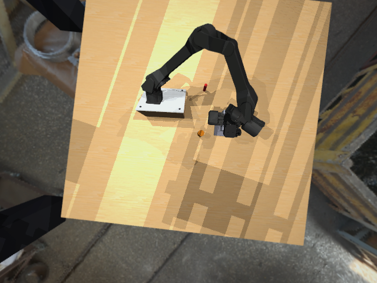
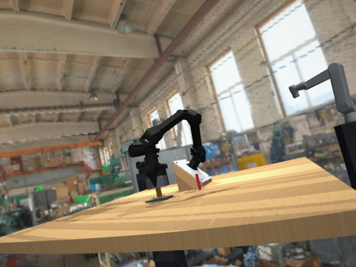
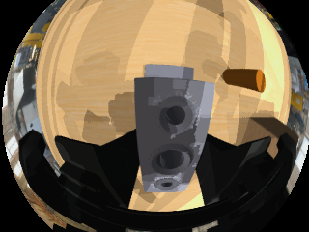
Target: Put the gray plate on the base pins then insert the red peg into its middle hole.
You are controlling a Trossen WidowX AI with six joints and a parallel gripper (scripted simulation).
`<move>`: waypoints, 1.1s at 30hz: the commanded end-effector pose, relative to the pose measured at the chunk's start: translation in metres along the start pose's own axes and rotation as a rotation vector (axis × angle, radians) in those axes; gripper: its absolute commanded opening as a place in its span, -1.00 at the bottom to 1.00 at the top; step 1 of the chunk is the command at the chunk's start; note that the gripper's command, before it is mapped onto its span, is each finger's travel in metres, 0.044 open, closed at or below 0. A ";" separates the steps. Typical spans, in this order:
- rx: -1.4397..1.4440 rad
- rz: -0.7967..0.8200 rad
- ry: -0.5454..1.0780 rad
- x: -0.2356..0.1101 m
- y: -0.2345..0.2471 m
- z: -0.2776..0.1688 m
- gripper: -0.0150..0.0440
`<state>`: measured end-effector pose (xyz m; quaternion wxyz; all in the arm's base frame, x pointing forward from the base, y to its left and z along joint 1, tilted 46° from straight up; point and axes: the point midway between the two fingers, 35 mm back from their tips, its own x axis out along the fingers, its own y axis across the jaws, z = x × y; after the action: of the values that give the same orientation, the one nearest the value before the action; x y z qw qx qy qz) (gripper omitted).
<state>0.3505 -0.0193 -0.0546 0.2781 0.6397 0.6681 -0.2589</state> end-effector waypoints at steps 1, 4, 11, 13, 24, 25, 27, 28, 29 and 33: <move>0.020 -0.005 -0.002 0.006 -0.005 0.010 -0.49; 0.020 -0.005 -0.002 0.005 -0.005 0.009 -0.49; 0.020 -0.005 -0.002 0.006 -0.005 0.009 -0.49; 0.020 -0.005 -0.002 0.006 -0.005 0.009 -0.49; 0.020 -0.005 -0.002 0.006 -0.006 0.011 -0.49; 0.020 -0.005 -0.002 0.006 -0.006 0.011 -0.49; 0.020 -0.005 -0.002 0.006 -0.006 0.011 -0.49; 0.020 -0.005 -0.002 0.007 -0.006 0.011 -0.49; 0.020 -0.005 -0.002 0.008 -0.006 0.011 -0.49; 0.020 -0.005 -0.001 0.015 -0.006 0.011 -0.49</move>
<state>0.3464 -0.0210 -0.0681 0.2740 0.6418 0.6659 -0.2637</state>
